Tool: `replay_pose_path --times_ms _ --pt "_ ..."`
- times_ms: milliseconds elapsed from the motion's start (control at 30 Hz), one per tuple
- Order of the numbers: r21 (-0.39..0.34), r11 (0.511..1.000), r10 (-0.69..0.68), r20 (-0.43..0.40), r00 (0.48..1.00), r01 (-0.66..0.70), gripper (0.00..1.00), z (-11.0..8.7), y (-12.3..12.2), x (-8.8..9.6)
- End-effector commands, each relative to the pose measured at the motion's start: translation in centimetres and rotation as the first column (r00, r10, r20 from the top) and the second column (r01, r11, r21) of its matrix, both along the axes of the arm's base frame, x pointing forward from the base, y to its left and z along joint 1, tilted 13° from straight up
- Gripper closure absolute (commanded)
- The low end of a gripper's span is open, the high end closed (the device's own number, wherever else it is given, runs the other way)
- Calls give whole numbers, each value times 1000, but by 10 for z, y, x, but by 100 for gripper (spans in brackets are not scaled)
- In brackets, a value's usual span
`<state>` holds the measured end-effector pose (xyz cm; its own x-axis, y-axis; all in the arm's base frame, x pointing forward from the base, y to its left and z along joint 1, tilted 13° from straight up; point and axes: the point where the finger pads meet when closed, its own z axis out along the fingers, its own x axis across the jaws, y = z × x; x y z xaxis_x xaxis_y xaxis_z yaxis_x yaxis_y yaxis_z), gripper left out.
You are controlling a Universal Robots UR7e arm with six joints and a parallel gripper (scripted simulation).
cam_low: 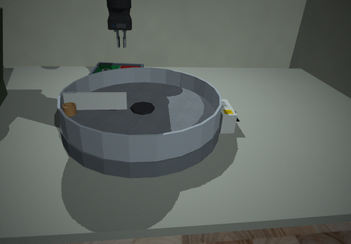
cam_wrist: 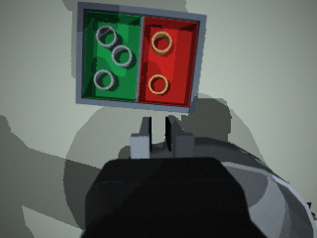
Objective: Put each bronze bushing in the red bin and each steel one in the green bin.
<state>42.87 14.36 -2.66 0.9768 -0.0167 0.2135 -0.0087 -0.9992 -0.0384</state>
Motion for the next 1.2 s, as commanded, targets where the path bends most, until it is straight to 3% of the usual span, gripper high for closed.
replay_pose_path --times_ms 0,200,367,500,667,767,833,900,1000,1167 --pt "4 1000 3 4 1000 -3 60 -2 -15 -4" --pt "4 1000 3 4 1000 -3 60 -14 -70 -23" --pt "4 1000 3 4 1000 -3 60 -14 -70 -23" --pt "4 1000 3 4 1000 -3 60 -23 -114 -38" --pt "4 1000 3 4 1000 -3 60 -26 -125 -42" --pt "4 1000 3 4 1000 -3 60 -33 -159 -53" --pt "4 1000 3 4 1000 -3 60 -33 -159 -53" --pt "4 1000 3 4 1000 -3 60 -38 -181 -61" --pt "4 1000 3 4 1000 -3 60 -38 -181 -61" --pt "4 1000 3 4 1000 -3 60 -47 -225 -76"
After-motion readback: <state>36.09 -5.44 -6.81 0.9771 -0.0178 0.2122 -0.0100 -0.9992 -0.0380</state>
